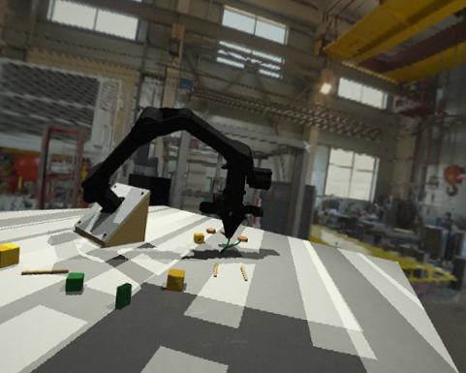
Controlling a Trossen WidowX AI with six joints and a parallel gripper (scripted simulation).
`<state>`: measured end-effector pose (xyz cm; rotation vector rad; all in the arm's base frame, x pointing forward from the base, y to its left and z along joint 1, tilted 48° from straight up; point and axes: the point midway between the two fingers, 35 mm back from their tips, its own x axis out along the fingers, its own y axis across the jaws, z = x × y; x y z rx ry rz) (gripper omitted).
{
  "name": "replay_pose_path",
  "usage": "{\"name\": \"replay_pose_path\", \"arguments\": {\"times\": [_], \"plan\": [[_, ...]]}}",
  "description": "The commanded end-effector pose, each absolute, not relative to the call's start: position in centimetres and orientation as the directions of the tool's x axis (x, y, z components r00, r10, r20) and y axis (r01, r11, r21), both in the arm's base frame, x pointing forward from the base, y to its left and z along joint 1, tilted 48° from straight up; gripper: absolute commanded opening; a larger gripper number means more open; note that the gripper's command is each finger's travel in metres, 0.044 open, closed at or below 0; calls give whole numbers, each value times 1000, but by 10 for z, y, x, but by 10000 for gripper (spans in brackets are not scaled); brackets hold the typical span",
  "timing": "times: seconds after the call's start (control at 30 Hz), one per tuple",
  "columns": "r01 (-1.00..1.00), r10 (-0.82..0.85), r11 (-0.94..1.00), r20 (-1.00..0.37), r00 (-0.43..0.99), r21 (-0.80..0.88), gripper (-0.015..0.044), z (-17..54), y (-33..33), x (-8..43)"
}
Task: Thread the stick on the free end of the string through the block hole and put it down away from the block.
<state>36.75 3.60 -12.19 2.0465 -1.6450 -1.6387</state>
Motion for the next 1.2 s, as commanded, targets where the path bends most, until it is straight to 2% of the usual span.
{"name": "replay_pose_path", "arguments": {"times": [0.0, 1.17], "plan": [[-675, -730, -435, -673, -123, 596, 0, -120, 33, 372], [-676, -735, -432, -667, -120, 597, 0, -100, 8, 402]]}}
